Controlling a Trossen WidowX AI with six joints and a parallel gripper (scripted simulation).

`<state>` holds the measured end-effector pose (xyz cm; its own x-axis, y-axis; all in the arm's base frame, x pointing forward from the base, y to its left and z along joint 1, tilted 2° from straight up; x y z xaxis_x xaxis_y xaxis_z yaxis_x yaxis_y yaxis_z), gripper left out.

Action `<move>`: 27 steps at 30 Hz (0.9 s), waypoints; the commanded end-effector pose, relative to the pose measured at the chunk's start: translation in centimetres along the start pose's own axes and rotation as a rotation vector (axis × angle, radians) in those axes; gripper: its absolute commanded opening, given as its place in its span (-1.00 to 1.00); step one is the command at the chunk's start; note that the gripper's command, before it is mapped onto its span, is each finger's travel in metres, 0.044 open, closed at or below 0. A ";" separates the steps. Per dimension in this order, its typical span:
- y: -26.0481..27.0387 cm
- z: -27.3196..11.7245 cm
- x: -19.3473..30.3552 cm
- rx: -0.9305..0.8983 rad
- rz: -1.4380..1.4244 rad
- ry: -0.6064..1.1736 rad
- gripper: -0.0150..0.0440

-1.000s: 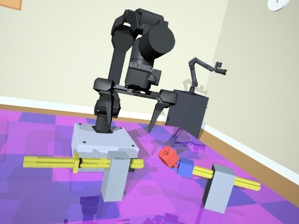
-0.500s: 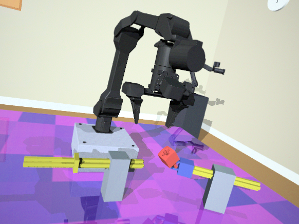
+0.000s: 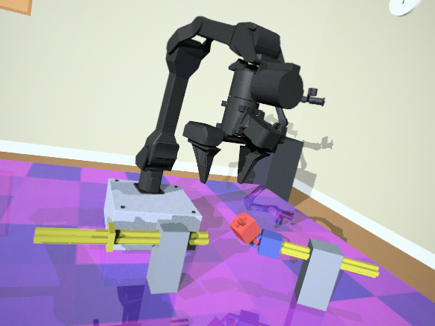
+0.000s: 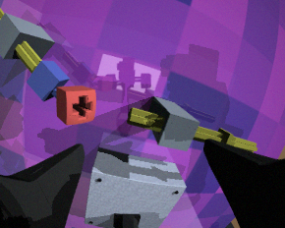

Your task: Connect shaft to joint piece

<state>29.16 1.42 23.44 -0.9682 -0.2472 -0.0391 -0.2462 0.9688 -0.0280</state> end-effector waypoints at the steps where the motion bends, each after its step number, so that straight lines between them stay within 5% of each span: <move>1: 0.2 0.2 -0.1 0.017 -0.124 0.006 1.00; 27: 1.1 1.2 -0.3 0.091 -0.961 0.082 1.00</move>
<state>29.23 2.40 22.38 -0.4415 -0.8929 0.0890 -0.8962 0.4339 -0.0922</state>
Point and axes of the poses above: the point midway between the two fingers, 35 mm back from their tips, its own z axis out along the fingers, its own y axis across the jaws, x = y × z, the point moved 6 cm from there along -z, back along the fingers, and after that the axes turned 6 degrees about -z, right-handed, at the moved point
